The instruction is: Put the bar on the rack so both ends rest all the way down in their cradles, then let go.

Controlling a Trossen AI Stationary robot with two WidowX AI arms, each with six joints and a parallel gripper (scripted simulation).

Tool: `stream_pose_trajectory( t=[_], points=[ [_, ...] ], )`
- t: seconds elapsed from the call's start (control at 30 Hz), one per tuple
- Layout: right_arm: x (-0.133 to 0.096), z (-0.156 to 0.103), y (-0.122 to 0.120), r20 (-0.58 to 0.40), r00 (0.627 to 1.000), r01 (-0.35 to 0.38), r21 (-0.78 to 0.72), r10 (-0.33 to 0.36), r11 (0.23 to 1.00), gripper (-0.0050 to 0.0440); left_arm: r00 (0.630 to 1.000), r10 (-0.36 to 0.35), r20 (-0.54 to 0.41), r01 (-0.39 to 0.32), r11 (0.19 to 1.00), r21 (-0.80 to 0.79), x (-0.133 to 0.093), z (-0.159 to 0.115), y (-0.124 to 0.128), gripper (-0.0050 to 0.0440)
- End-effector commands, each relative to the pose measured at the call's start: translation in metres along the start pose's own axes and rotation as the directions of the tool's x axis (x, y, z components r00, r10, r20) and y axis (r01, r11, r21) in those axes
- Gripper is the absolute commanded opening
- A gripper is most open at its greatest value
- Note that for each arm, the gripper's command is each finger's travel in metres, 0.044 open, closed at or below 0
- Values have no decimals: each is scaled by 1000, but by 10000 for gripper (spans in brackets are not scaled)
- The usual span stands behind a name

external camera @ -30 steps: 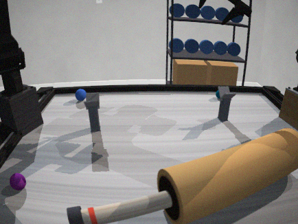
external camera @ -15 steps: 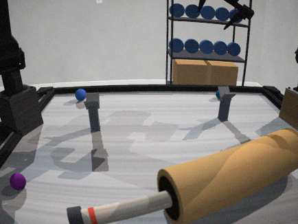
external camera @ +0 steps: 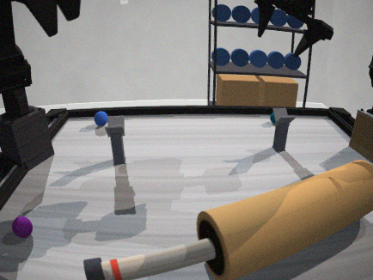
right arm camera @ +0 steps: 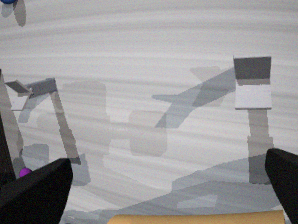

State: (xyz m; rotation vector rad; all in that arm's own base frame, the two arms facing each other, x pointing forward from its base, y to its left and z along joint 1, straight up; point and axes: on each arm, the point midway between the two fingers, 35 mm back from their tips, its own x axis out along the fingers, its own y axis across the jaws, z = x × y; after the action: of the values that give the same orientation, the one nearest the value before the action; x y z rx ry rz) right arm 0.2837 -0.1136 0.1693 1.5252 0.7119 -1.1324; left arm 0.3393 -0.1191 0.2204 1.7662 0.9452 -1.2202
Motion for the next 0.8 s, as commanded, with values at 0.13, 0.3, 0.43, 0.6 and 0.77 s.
stream_pose_trajectory(
  t=[0.13, 0.3, 0.43, 0.6, 0.77],
  points=[
    [16, -52, -22, -56, 995, 59, -292, -78, 955, 440, 999, -28, 37, 42, 907, -420, 27, 4, 19, 440],
    [21, -79, -37, -80, 990, 71, -451, -120, 890, 440, 997, -48, 59, 75, 768, -636, 44, 6, 27, 440],
    [24, -95, -47, -90, 985, 74, -540, -145, 839, 440, 996, -59, 72, 93, 659, -746, 54, 8, 32, 440],
    [27, -119, -67, -102, 977, 70, -680, -188, 730, 440, 992, -78, 95, 120, 434, -893, 72, 10, 39, 440],
    [30, -140, -87, -105, 968, 57, -794, -229, 605, 440, 988, -96, 117, 134, 188, -973, 90, 12, 45, 440]
  ],
)
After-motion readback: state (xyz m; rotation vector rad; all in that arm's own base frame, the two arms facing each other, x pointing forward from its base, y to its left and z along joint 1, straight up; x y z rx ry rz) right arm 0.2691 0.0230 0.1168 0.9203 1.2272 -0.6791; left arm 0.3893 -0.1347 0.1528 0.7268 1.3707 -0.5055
